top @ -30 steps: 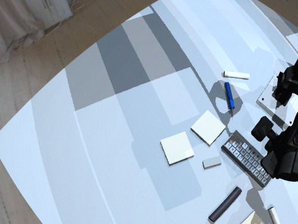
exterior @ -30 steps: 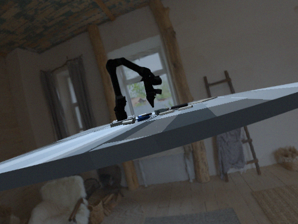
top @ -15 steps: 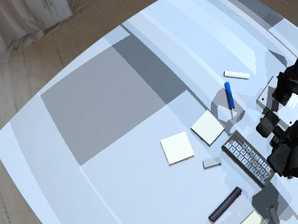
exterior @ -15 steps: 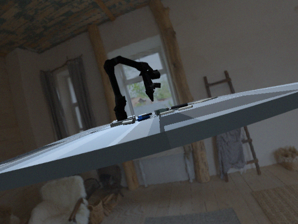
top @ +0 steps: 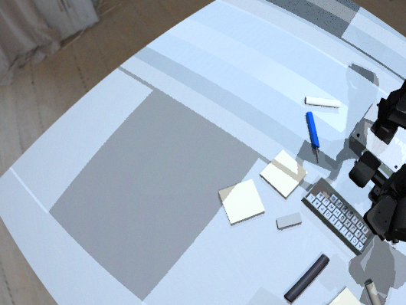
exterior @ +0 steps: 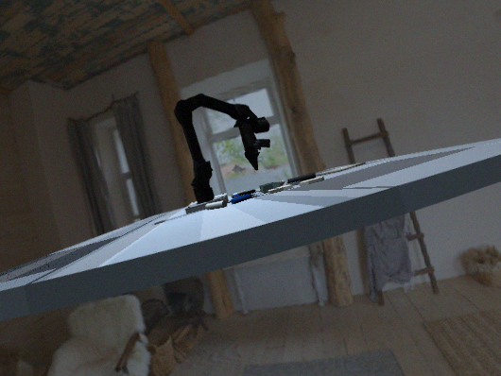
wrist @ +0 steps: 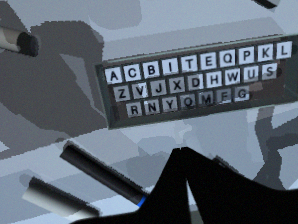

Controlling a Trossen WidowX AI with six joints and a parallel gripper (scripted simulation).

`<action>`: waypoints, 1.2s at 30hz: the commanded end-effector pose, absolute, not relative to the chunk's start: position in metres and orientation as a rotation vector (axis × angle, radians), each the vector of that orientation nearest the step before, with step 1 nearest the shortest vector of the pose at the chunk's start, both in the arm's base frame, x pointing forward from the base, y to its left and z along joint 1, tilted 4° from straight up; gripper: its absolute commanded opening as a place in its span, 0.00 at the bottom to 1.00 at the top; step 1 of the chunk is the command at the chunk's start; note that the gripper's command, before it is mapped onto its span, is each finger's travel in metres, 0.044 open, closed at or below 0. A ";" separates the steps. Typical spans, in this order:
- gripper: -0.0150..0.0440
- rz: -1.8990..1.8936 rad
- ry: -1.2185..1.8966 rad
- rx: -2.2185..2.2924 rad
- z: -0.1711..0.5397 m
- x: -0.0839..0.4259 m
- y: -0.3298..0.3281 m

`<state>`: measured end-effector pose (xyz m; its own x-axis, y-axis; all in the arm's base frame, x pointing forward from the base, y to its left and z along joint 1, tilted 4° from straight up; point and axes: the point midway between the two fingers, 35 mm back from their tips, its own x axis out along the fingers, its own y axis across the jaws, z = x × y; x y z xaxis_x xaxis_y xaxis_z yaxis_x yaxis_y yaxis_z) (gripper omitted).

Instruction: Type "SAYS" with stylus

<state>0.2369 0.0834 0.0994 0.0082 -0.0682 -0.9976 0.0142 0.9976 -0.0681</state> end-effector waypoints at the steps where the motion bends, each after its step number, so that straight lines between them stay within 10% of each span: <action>1: 0.25 -0.064 1.561 -0.043 0.099 0.237 0.083; 7: 0.51 0.015 1.587 -0.067 0.097 0.240 0.058; 36: 0.51 0.724 1.089 -0.458 0.082 0.157 -0.133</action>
